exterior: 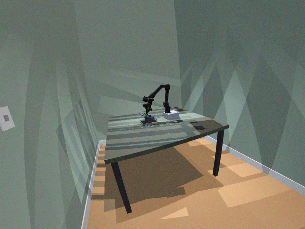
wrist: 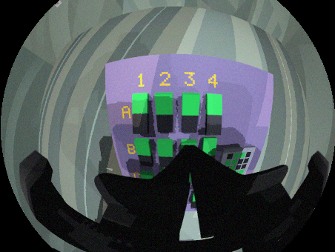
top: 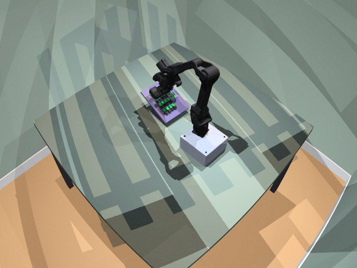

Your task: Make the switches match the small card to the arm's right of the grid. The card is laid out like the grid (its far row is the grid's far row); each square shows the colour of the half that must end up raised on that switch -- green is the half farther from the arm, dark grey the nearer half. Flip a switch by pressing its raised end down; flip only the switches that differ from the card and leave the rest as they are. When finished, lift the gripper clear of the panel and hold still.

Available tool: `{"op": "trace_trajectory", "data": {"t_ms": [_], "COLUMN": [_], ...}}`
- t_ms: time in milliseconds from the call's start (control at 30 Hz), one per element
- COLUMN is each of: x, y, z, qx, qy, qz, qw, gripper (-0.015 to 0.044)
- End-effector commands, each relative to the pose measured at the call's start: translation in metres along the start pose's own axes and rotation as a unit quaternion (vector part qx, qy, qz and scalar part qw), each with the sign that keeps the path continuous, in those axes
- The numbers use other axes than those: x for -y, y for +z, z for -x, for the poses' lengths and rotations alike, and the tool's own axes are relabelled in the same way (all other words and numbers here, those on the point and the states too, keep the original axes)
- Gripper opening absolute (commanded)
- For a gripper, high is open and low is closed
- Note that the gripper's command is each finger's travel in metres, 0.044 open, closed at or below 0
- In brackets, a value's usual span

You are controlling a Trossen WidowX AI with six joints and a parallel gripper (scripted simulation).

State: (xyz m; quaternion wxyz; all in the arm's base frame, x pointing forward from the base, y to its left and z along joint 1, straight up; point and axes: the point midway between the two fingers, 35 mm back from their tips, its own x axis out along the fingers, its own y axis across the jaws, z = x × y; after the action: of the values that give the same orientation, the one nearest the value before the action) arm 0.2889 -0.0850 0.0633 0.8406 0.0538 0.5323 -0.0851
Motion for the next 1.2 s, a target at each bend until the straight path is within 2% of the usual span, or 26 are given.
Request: {"op": "trace_trajectory", "data": {"t_ms": [0,1167], "x": [-0.0001,-0.0001], "y": [-0.0004,-0.0003], "z": [-0.0012,-0.0058], "qx": [-0.001,-0.001], "qy": [0.0,0.0], "qz": [0.0,0.0], "qw": [1.0,1.0], "gripper": [0.0,0.0]}}
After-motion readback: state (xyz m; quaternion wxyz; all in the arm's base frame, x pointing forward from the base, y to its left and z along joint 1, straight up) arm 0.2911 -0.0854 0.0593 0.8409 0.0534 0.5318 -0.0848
